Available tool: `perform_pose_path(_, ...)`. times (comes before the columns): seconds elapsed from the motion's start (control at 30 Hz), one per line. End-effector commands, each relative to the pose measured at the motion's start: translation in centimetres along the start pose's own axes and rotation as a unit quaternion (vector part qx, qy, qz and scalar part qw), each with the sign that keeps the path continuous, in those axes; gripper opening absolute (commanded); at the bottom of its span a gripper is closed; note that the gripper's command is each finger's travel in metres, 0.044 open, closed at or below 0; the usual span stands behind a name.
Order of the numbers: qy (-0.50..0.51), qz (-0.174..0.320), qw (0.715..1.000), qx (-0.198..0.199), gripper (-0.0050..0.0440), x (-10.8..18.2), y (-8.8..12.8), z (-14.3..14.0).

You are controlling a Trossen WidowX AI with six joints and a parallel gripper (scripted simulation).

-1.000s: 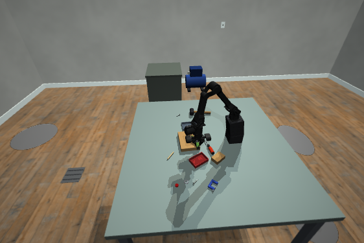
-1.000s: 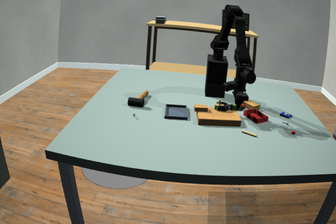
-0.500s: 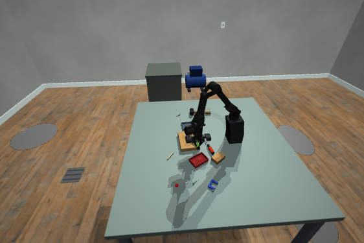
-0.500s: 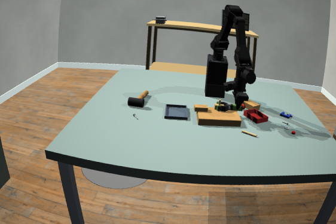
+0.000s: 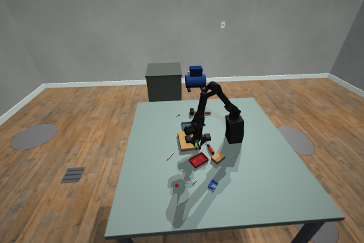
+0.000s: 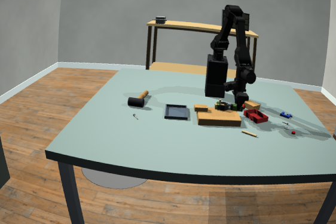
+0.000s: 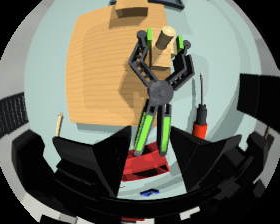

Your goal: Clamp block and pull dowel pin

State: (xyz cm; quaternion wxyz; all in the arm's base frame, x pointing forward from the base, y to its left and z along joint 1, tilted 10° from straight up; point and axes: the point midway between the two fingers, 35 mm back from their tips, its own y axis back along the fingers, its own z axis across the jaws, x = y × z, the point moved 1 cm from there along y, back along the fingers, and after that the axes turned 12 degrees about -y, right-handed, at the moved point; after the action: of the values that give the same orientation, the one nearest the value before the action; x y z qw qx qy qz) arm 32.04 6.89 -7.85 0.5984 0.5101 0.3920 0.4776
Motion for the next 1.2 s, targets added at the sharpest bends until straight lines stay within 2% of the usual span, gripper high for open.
perform_pose_path(0.0,0.0,-0.002,1.0,0.001,0.026,-0.1,0.0,-0.1)
perform_pose_path(0.33,0.0,-0.002,1.0,0.001,0.036,-0.1,0.0,-0.1)
perform_pose_path(0.4,0.0,-0.002,1.0,0.001,0.036,-0.1,0.0,-0.1)
perform_pose_path(0.57,0.0,-0.002,1.0,0.001,0.0405,-0.1,0.0,-0.1)
perform_pose_path(0.67,0.0,-0.002,1.0,0.001,0.0405,-0.1,0.0,-0.1)
perform_pose_path(0.8,0.0,-0.002,1.0,0.001,0.044,-0.1,0.0,-0.1)
perform_pose_path(1.0,0.0,-0.002,1.0,0.001,0.044,-0.1,0.2,-0.1)
perform_pose_path(1.17,0.0,-0.002,1.0,0.001,0.044,0.0,1.4,0.1)
